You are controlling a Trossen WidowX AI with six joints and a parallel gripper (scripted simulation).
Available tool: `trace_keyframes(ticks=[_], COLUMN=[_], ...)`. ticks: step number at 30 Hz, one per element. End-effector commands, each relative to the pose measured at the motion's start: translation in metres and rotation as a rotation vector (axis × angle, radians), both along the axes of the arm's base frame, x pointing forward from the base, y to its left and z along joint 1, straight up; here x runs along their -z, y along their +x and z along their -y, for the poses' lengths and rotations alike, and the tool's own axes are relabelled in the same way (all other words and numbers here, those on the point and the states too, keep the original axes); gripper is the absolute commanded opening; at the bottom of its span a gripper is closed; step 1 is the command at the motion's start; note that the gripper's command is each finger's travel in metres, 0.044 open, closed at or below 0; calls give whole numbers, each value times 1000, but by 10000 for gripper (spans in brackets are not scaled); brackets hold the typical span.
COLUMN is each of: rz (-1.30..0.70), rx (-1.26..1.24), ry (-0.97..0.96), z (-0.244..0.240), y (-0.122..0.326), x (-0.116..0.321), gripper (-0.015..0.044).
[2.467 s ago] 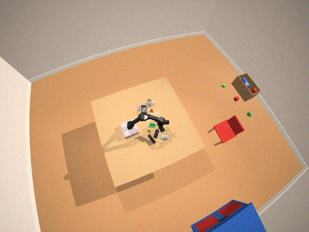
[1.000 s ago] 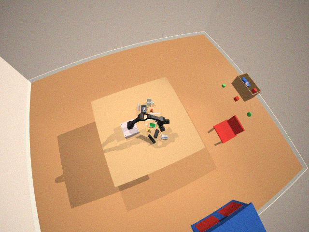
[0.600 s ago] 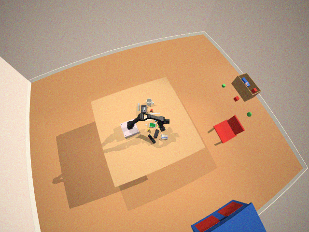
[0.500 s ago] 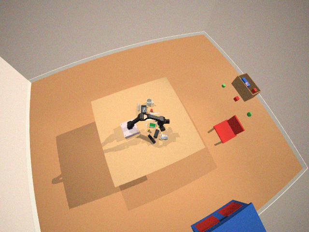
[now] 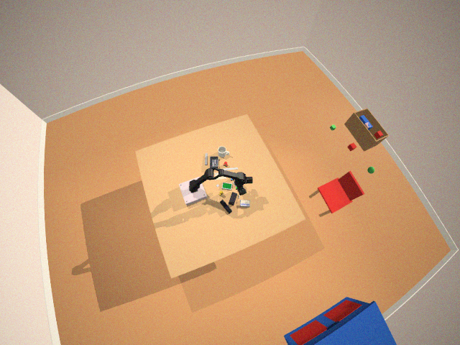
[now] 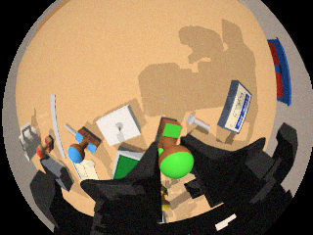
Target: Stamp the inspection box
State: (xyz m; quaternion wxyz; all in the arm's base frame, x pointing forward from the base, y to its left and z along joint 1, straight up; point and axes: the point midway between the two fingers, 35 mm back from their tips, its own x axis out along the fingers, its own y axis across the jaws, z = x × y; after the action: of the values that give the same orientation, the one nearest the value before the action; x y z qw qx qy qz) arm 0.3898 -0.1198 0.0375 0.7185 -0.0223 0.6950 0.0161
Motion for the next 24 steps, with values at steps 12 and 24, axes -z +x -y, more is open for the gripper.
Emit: trace_keyframes(ticks=[12,24], rz=[1,0], rx=[4,4], ry=[-5,-6], z=[0,0], y=[0,0], x=[-9,-15], gripper=[0,0])
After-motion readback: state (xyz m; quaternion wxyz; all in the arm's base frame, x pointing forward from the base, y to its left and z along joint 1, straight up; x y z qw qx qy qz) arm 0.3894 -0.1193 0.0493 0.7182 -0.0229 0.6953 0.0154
